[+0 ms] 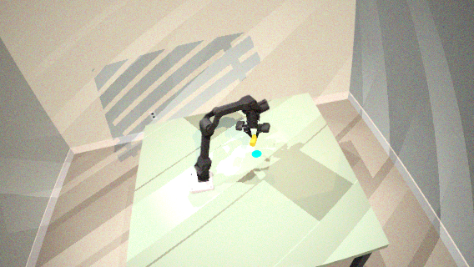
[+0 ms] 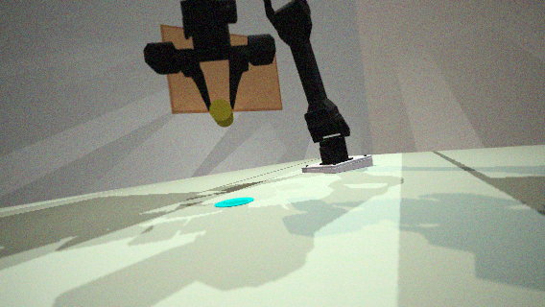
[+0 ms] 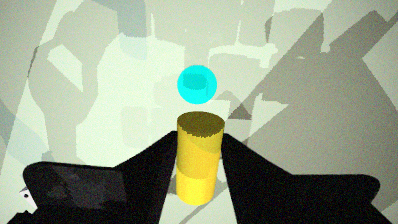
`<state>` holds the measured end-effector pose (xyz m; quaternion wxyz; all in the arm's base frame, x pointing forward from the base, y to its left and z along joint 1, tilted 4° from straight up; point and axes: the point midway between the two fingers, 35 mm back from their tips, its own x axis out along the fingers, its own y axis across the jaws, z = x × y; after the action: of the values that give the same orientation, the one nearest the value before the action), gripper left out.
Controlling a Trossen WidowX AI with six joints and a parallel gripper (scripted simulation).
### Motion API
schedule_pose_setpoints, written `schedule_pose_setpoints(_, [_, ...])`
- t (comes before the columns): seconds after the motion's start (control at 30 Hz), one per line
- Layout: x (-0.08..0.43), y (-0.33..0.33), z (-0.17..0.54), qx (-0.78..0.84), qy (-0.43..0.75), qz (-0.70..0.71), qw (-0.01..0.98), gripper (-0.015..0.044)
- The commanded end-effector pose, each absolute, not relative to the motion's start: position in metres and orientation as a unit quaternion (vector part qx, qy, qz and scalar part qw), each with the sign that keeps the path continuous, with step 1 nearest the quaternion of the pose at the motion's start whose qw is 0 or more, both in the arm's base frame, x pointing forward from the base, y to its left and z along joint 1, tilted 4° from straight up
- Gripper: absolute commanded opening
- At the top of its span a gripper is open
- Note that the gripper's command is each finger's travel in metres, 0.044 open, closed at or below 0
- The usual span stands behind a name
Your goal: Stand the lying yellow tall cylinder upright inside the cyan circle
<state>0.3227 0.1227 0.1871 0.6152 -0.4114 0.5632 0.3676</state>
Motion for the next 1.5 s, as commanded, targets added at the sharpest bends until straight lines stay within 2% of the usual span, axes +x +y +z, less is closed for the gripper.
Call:
schedule_pose_setpoints(0.0, [0.323,0.130,0.188,-0.416,0.561,0.368,0.614,0.0105])
schedule_pose_setpoints(1.47, [0.354,0.141,0.165,-0.304,0.490,0.391,0.718,0.0105])
